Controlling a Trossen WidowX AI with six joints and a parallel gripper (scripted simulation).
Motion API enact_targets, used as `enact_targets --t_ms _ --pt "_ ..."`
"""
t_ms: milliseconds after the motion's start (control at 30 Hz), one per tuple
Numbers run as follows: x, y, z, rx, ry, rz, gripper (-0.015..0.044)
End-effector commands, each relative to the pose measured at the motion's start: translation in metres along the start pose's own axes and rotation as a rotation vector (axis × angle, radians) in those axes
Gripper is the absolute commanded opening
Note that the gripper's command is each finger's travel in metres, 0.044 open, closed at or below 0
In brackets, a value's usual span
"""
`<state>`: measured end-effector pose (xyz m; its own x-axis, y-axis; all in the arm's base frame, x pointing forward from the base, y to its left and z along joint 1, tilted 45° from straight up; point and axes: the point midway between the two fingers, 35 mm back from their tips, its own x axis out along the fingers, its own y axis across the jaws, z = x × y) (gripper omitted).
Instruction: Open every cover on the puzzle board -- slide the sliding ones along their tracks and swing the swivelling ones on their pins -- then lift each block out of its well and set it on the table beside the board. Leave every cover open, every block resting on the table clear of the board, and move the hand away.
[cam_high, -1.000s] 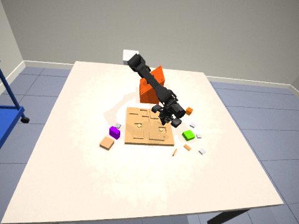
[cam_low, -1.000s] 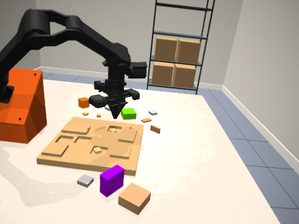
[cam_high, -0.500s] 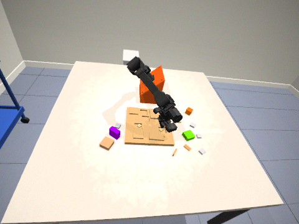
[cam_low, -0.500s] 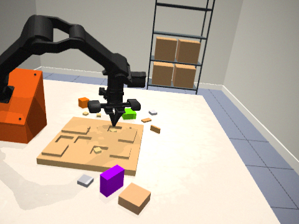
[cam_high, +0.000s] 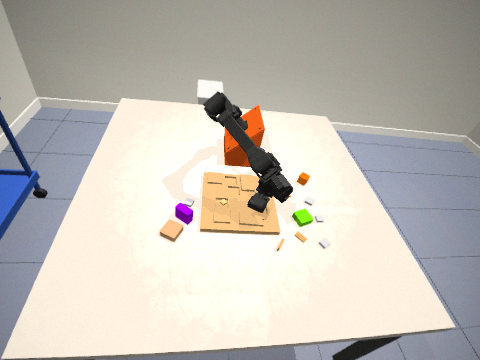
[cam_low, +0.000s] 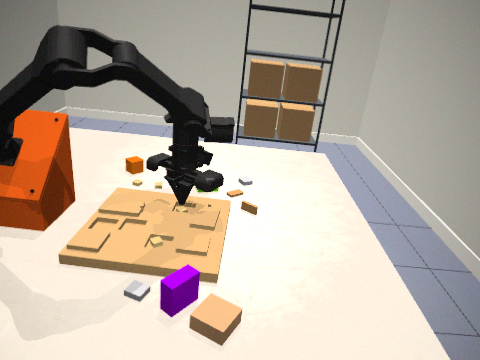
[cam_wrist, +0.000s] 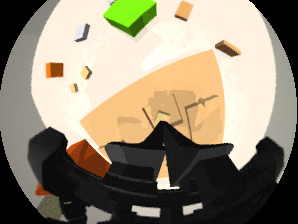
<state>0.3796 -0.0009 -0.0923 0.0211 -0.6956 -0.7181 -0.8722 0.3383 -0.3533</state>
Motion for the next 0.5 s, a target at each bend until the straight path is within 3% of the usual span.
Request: enact_targets --t_ms 0,467 --pt "0.0039 -0.0015 0.0033 0.857 -0.007 -0.006 0.0" --pt "0.0093 -0.0011 0.006 1.725 -0.01 -0.004 0.0"
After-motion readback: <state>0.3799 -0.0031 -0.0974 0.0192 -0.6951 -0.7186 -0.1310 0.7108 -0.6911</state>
